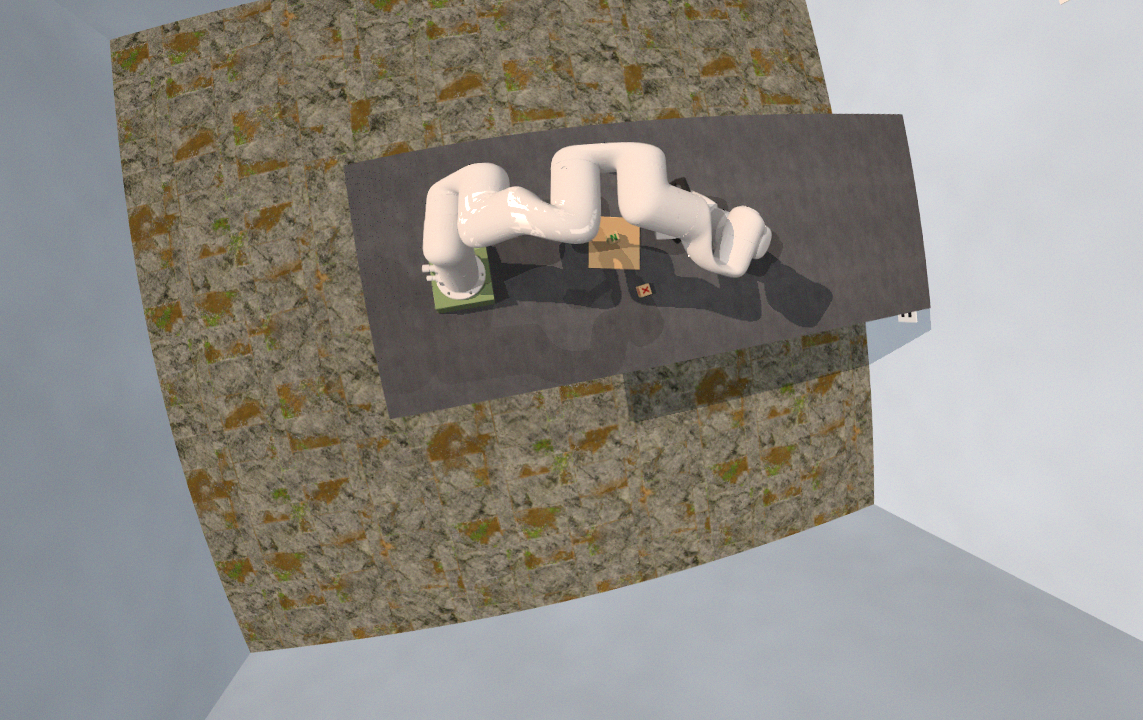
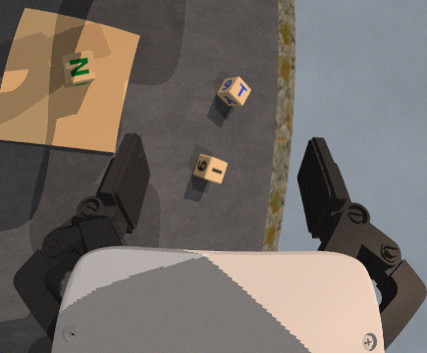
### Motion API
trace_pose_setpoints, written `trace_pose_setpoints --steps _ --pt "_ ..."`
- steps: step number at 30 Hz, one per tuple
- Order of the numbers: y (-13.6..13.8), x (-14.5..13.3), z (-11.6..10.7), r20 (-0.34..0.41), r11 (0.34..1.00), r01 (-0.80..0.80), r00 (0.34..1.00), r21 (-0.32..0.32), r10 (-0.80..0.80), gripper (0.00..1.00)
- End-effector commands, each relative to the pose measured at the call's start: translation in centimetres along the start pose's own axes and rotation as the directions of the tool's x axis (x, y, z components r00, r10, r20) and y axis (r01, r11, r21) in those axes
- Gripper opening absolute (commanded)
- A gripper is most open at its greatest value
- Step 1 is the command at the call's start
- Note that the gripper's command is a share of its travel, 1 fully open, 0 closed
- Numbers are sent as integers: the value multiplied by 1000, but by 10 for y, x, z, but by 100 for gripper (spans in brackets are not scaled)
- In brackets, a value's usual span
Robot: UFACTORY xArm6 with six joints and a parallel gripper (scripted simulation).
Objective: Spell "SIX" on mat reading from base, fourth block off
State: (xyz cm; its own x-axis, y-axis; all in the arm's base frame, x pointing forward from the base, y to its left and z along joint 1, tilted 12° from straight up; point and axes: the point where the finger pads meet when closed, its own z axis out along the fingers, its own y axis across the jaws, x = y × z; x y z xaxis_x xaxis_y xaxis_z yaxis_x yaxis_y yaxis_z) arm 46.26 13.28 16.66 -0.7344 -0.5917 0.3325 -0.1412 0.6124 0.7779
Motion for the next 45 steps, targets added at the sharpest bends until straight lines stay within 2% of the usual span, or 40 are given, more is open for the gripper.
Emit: trace_pose_setpoints --steps 1,8,10,11,13,25,31,45 --pt "19 -10 24 -65 993 -92 993 75 97 100" --pt "41 -17 57 -117 963 -192 969 188 216 100" --pt "41 -17 57 -117 963 -192 969 188 216 100" --pt "50 -20 70 -128 945 -226 957 236 261 100" --pt "56 -21 79 -133 931 -248 948 268 290 100" --pt "91 -24 135 -101 799 -362 882 481 461 100" --pt "96 -23 142 -90 777 -374 873 507 479 100" --pt "96 -23 143 -89 776 -375 873 508 480 100"
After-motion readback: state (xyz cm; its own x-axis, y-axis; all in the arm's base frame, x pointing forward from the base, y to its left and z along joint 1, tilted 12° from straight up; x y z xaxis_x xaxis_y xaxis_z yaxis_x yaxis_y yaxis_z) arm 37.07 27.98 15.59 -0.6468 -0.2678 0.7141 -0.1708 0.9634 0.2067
